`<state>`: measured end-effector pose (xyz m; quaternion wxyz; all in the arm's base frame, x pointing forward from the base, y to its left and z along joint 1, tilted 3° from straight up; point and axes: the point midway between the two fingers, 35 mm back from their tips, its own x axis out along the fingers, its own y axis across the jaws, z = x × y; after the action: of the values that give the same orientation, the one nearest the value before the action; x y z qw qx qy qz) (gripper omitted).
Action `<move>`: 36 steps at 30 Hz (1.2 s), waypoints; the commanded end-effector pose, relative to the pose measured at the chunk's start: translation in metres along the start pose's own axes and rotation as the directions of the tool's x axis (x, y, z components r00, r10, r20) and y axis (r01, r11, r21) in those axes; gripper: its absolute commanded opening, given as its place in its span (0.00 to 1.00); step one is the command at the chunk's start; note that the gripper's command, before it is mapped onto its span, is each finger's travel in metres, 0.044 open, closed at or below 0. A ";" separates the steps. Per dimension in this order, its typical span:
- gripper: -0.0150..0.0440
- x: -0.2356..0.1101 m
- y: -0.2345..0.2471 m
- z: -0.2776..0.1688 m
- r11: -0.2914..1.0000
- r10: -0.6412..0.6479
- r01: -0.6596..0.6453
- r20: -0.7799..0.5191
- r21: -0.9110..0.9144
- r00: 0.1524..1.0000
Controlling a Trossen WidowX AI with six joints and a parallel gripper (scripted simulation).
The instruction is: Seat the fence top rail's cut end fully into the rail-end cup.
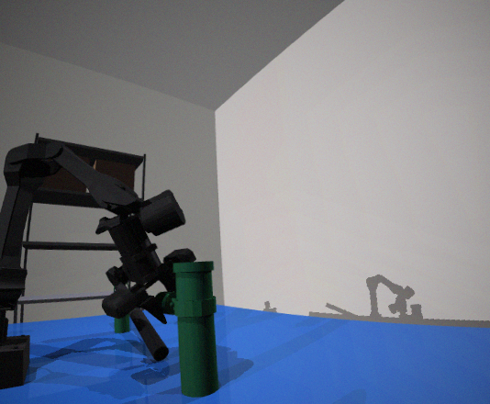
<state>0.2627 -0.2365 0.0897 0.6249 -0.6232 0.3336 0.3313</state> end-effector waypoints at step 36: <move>0.25 0.008 -0.014 -0.002 0.989 0.006 0.008 -0.091 0.151 0.996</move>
<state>0.2799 -0.2380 0.0912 0.6572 -0.5861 0.3874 0.2731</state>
